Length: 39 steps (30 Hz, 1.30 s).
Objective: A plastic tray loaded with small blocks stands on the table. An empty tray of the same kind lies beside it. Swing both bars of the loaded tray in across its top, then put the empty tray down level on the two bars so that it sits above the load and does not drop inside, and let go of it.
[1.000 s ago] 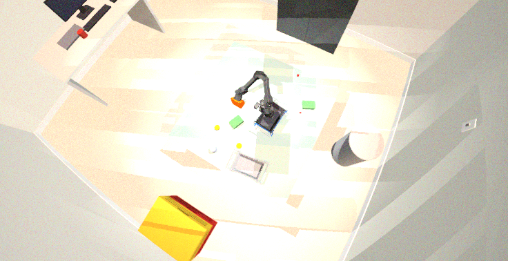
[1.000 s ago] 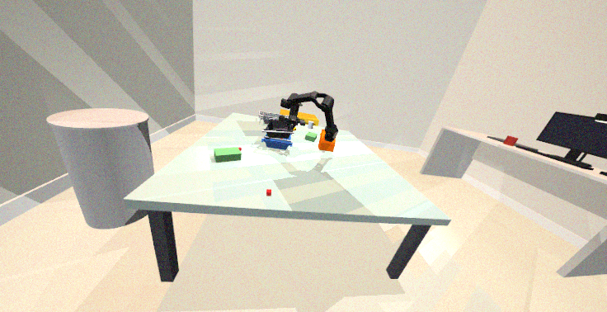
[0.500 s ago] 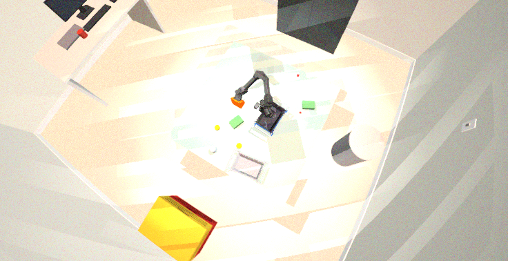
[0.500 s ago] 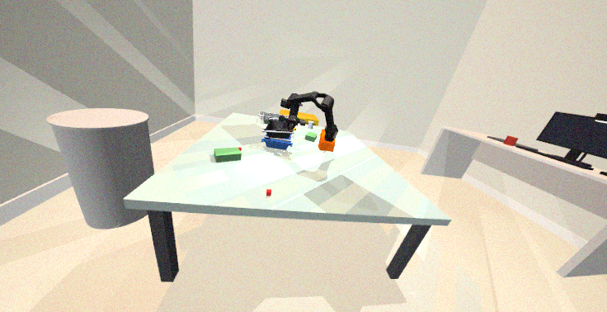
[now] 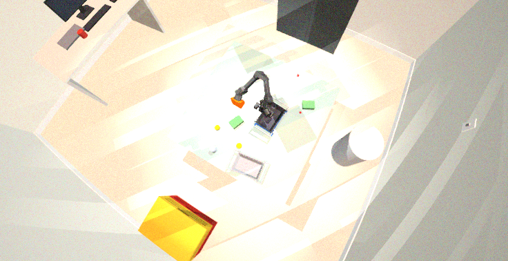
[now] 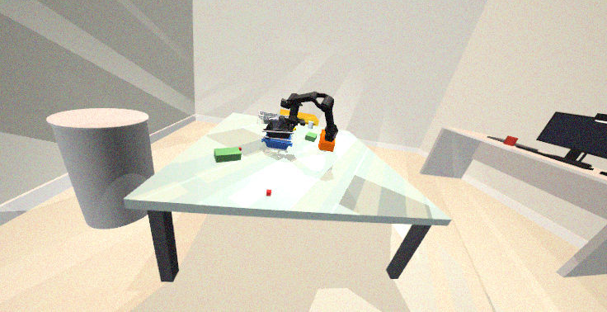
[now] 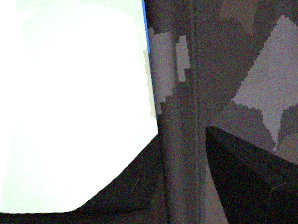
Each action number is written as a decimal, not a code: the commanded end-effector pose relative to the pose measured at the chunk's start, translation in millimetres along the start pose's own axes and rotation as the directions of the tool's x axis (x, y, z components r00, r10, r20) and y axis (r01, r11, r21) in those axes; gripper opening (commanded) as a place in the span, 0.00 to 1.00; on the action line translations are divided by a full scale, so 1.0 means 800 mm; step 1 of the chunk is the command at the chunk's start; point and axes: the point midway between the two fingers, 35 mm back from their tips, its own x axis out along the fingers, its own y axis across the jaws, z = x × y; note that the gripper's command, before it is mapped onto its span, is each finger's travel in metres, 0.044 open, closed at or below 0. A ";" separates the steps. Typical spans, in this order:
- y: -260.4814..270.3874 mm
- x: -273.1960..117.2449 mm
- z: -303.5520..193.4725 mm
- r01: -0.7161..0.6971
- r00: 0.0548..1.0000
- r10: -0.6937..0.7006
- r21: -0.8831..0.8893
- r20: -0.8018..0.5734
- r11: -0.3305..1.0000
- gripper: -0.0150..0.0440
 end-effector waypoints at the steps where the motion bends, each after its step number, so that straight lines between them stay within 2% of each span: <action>1: 0.002 0.007 0.006 -0.022 1.000 0.022 -0.014 0.002 1.000 0.25; 39: 0.005 0.017 0.008 -0.022 1.000 0.022 -0.014 0.003 1.000 0.25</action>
